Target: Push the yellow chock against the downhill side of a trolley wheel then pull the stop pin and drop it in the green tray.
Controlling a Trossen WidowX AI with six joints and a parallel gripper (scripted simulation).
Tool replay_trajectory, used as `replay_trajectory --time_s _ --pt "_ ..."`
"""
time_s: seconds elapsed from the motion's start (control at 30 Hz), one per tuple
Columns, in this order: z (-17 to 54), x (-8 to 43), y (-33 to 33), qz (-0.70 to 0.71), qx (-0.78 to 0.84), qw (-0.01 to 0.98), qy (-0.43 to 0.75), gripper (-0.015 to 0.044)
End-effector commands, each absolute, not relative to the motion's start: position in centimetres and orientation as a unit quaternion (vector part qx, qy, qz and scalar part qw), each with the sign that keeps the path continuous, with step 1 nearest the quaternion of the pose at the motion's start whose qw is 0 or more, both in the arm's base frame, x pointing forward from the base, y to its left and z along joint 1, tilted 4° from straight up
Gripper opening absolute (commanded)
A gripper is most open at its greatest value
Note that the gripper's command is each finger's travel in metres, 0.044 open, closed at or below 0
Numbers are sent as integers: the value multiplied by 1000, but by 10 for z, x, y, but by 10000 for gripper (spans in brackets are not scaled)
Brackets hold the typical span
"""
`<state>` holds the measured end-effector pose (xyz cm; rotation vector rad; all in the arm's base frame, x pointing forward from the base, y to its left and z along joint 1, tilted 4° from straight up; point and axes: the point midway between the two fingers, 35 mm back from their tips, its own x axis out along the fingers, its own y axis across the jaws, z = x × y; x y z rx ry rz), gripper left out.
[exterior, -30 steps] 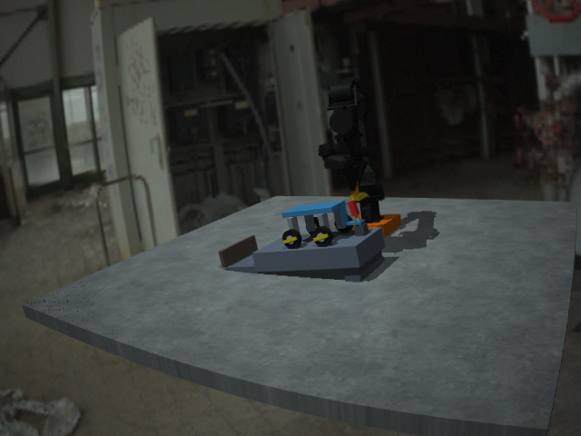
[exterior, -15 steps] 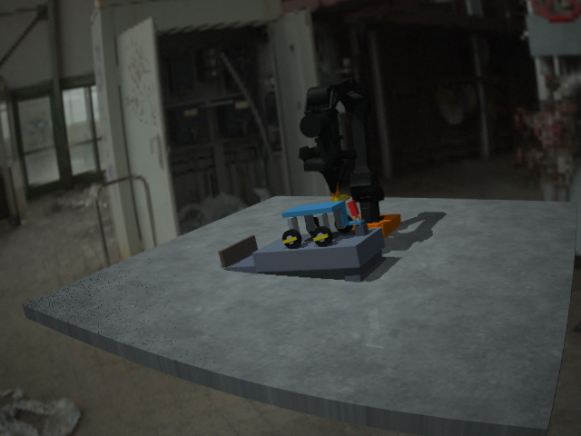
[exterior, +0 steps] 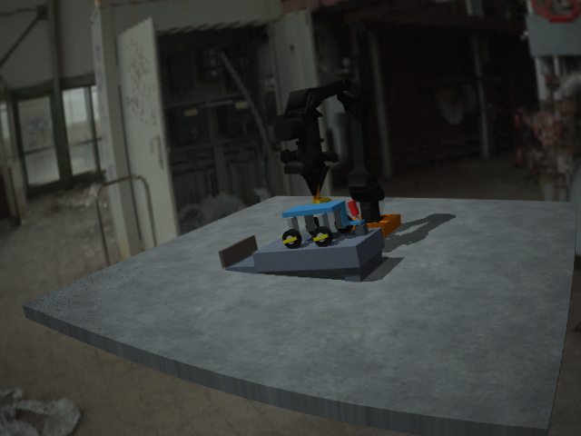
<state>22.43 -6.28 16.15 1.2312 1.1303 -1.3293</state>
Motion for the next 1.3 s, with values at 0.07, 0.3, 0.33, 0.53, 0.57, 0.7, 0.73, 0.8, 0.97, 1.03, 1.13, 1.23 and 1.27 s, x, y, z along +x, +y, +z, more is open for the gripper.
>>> replay_trajectory --time_s 0.07,0.3,0.33,0.53,0.57,0.7,0.73,0.8,0.97,1.03,1.13,1.23,1.27 --pt "161 227 -86 -546 503 486 463 0" --pt "161 230 -113 -546 502 486 462 0" --pt "161 230 -117 -546 502 486 462 0" --pt "161 233 -140 -547 501 487 461 0" --pt "162 233 -144 -547 501 487 461 0" --pt "162 234 -154 -548 503 486 459 0" --pt "162 234 -154 -552 507 481 455 0" --pt "162 234 -154 -564 521 465 441 0" --pt "162 234 -155 -599 561 413 395 0" --pt "162 234 -155 -612 576 391 376 0" --pt "162 235 -156 -630 597 357 345 0" --pt "162 235 -156 -647 617 321 313 0" --pt "162 235 -156 -652 623 308 302 0"
